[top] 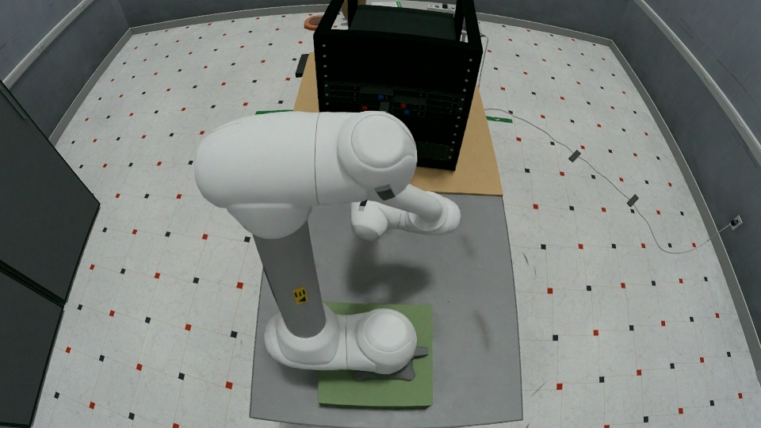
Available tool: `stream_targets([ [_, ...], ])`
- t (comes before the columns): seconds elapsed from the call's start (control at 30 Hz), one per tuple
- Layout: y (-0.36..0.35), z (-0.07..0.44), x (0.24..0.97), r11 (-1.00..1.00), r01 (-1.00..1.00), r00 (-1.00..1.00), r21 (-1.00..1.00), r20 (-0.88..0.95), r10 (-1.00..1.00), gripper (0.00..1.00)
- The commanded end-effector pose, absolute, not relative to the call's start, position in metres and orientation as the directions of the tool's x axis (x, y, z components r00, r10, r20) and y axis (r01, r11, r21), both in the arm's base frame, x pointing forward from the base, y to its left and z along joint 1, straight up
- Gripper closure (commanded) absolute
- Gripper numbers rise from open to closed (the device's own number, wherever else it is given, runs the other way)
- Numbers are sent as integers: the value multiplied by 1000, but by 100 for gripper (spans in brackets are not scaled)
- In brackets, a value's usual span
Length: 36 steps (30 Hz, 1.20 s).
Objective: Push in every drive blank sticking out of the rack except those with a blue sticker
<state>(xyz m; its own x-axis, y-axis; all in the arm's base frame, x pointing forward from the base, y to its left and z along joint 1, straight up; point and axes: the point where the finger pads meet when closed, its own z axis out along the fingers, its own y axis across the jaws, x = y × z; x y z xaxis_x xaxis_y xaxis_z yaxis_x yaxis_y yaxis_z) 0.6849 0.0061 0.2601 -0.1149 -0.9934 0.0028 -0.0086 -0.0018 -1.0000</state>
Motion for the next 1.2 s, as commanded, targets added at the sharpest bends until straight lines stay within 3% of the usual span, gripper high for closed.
stream_targets([
  [0.0,30,258,689,-2,-7,-118,-1000,3,-993,0],
  [0.47,80,252,696,-2,-7,-118,-1000,3,-993,0],
  [1.17,82,252,697,-2,-7,-118,-1000,3,-993,0],
])
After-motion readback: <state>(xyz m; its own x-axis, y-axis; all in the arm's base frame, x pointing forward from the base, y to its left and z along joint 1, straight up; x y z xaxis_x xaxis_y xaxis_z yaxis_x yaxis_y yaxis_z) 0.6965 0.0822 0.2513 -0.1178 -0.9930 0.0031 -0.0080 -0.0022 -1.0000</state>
